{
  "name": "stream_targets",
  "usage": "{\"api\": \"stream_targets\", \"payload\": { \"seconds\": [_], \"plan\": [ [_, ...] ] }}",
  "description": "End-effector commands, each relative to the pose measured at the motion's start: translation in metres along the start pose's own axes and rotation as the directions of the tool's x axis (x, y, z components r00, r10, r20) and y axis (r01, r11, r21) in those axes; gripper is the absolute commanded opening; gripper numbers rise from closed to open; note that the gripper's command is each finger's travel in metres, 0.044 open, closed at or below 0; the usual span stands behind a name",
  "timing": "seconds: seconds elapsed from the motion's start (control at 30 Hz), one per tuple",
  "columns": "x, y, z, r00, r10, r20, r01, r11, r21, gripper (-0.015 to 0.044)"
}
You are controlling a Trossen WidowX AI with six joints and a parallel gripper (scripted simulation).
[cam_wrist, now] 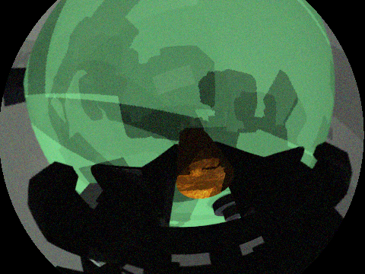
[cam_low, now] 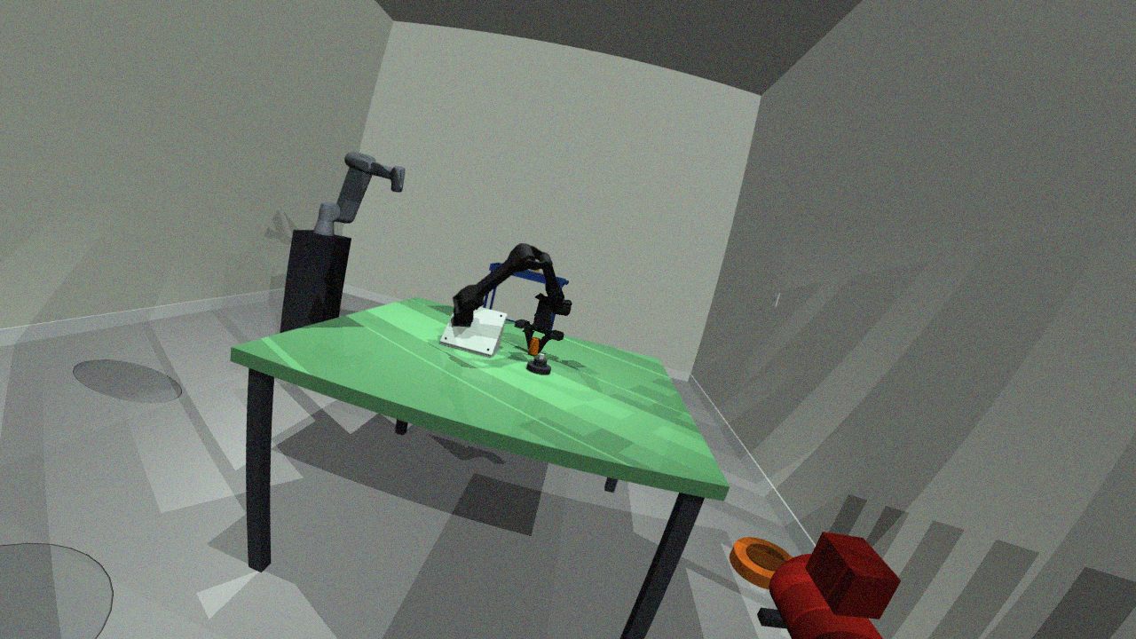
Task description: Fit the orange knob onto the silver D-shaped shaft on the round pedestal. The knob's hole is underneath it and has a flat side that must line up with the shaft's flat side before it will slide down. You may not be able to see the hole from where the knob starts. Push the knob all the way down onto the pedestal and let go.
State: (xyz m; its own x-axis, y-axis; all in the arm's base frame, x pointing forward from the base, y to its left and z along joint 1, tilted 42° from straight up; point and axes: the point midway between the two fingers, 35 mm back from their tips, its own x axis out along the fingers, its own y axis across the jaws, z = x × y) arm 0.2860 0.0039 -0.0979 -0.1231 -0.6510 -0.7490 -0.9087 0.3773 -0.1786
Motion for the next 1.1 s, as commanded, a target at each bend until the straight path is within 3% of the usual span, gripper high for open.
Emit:
{"api": "stream_targets", "payload": {
  "seconds": [0.0,0.47,0.77,1.07],
  "plan": [
    [-0.029,-0.006,0.006,1.0,-0.011,0.019,0.01,1.0,0.012,0.0],
    [-0.128,-0.001,0.001,1.0,-0.008,0.019,0.008,1.0,0.011,0.0],
    [-0.132,0.001,0.0,0.999,-0.026,0.018,0.026,1.0,0.008,0.0],
    [-0.147,0.007,-0.001,0.978,-0.209,0.017,0.209,0.978,0.002,0.0]
  ]
}}
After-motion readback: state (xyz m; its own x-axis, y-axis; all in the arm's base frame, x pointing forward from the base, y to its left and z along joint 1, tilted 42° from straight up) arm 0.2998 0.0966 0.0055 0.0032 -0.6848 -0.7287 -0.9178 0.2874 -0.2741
